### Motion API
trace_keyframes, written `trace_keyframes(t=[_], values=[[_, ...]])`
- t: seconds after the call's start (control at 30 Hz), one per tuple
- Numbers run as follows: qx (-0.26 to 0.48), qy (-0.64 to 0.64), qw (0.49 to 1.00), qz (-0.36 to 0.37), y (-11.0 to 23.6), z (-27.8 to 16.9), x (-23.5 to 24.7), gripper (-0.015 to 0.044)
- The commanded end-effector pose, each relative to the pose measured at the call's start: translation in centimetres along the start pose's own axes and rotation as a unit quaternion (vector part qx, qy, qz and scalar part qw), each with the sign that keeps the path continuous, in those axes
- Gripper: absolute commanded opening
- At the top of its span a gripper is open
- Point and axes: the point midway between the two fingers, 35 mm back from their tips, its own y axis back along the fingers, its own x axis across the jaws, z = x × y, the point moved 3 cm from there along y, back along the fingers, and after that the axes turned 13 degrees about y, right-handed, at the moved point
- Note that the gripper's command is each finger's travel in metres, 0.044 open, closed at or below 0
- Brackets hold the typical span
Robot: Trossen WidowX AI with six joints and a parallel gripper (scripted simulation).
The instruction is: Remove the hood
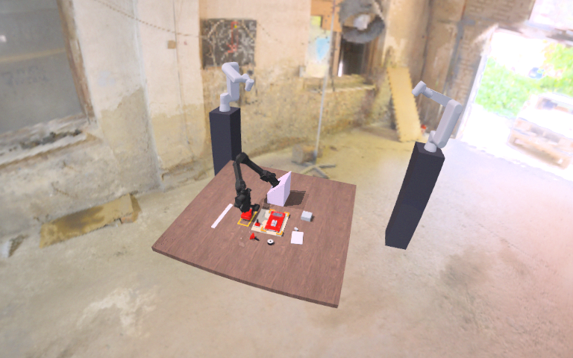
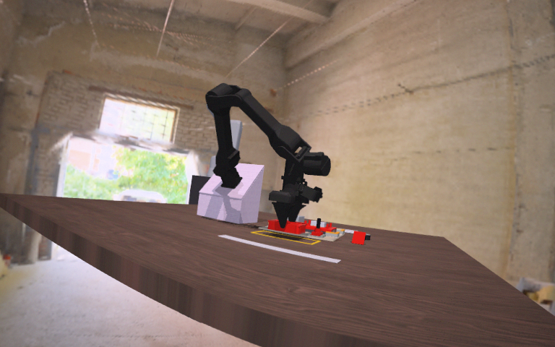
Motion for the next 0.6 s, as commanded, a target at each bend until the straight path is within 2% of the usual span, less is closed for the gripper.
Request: trace_keyframes(t=[0.0, 0.57], values=[[0.000, 0.003, 1.000, 0.002, -0.20, -0.01, 0.09, 0.0000], [0.000, 0.003, 1.000, 0.002, -1.04, -0.01, 0.09, 0.0000]])
